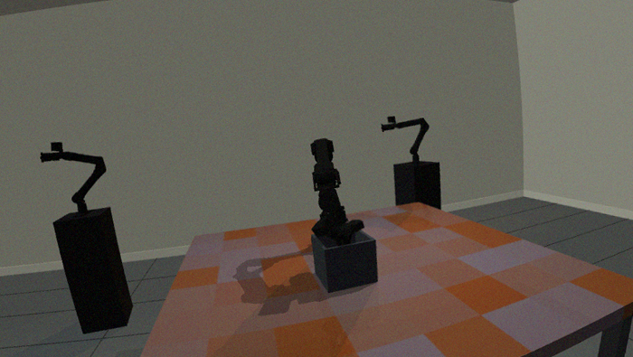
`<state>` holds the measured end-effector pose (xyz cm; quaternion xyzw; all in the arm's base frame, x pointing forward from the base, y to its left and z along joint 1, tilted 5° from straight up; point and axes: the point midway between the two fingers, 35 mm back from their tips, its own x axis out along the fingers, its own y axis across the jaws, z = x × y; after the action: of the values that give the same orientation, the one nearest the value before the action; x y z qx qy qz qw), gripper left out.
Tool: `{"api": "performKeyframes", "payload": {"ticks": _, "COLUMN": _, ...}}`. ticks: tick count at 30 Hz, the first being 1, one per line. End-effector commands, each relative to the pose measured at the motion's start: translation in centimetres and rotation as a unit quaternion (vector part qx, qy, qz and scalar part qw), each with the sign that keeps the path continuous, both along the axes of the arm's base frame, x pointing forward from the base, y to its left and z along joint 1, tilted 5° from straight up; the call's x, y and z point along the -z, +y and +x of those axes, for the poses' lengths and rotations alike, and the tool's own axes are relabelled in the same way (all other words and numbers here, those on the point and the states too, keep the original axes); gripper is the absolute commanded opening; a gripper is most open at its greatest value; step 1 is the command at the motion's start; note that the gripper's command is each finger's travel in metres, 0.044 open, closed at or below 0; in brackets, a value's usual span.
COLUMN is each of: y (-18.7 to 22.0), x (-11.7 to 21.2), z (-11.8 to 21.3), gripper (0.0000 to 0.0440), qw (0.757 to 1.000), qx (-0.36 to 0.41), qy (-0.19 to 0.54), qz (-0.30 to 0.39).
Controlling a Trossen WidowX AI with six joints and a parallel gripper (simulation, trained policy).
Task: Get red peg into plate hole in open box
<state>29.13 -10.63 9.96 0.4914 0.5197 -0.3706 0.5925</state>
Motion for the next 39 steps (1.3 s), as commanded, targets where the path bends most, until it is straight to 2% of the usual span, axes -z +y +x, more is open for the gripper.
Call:
{"api": "performKeyframes", "payload": {"ticks": 1, "y": 0.1, "x": 1.3, "z": 0.0, "gripper": 0.001, "qw": 1.0, "qx": -0.011, "qy": 0.007, "qz": 0.004}}
{"api": "performKeyframes", "payload": {"ticks": 7, "y": 0.1, "x": 2.3, "z": -0.4, "gripper": 0.0146, "qw": 0.999, "qx": -0.019, "qy": 0.026, "qz": 0.006}}
{"api": "performKeyframes", "payload": {"ticks": 21, "y": -1.1, "x": 1.0, "z": -0.4, "gripper": 0.0154, "qw": 0.999, "qx": -0.009, "qy": 0.024, "qz": 0.036}}
{"api": "performKeyframes", "payload": {"ticks": 39, "y": -2.2, "x": -2.5, "z": 1.9, "gripper": 0.0165, "qw": 0.997, "qx": -0.017, "qy": -0.043, "qz": 0.062}}
